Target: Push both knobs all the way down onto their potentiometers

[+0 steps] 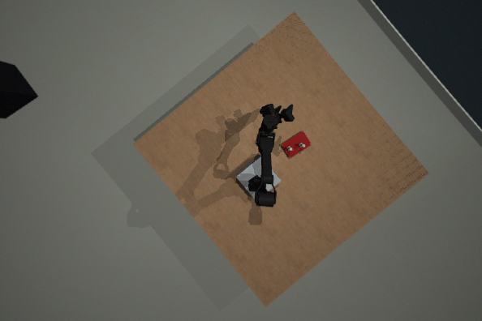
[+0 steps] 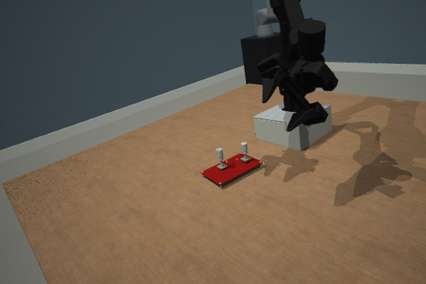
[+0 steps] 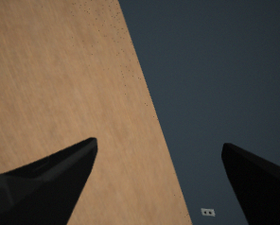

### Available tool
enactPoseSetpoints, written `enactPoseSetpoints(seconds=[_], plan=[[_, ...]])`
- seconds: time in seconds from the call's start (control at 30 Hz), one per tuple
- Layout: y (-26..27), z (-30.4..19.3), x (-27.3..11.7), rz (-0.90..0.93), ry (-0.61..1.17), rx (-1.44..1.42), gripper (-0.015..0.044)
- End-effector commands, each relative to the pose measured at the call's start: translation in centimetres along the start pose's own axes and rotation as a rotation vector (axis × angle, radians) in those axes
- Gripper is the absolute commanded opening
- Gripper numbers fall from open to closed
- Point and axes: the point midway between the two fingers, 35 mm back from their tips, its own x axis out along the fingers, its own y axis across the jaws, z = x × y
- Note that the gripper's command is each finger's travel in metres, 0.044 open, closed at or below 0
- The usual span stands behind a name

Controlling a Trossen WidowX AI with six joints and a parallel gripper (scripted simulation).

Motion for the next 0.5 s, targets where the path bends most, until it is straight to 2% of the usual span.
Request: enactPoseSetpoints(seconds=[0.0,0.47], plan=[[0.0,0.0,0.0,0.001,0.001,0.001,0.0374],[0.4,-4.7,1.7,0.123,0.133,0.201,0.0006]])
